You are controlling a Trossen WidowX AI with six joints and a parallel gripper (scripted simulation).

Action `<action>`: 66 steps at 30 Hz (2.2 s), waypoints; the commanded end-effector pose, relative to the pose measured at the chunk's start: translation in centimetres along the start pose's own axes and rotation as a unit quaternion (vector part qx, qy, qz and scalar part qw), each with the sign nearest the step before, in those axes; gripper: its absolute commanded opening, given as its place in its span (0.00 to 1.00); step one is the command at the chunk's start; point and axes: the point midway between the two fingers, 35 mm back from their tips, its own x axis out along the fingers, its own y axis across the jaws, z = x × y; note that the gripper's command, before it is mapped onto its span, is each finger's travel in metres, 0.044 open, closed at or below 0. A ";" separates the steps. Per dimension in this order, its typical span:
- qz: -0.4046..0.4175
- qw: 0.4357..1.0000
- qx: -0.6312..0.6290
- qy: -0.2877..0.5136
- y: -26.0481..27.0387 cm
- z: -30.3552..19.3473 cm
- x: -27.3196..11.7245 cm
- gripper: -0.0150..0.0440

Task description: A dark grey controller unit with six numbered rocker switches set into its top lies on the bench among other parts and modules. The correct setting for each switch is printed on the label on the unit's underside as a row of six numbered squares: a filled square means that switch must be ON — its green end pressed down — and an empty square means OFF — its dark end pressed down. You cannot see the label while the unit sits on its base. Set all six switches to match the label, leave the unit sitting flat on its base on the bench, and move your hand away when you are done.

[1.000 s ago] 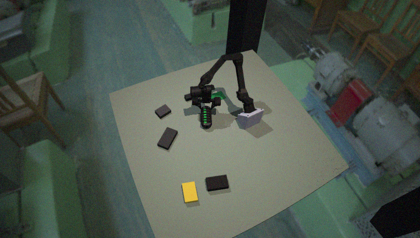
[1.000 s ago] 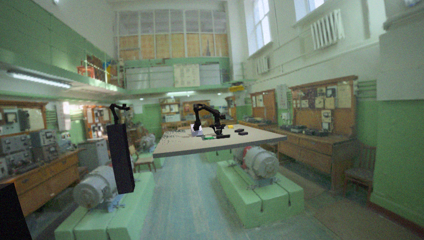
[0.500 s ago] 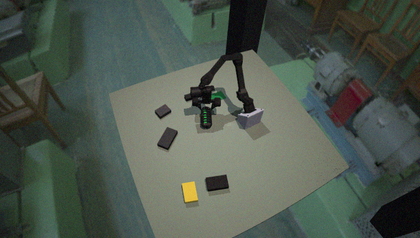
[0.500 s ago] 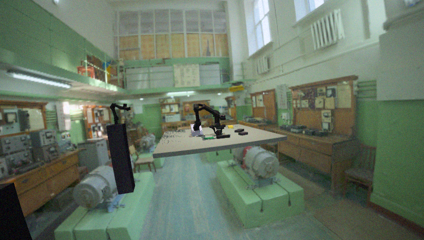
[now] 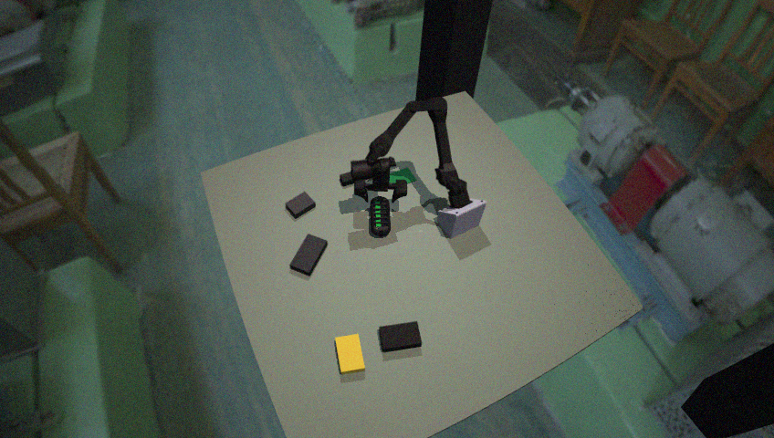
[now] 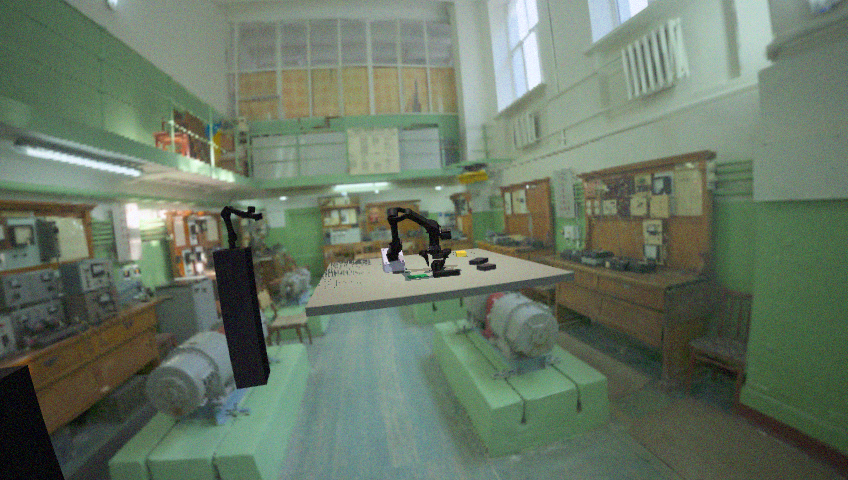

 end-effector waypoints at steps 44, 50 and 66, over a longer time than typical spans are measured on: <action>0.002 1.000 -0.003 0.000 -0.2 -5.7 -8.9 0.56; 0.002 1.000 -0.003 0.000 -0.2 -5.7 -8.9 0.29; 0.004 1.000 -0.005 -0.001 -0.2 -5.6 -8.9 0.39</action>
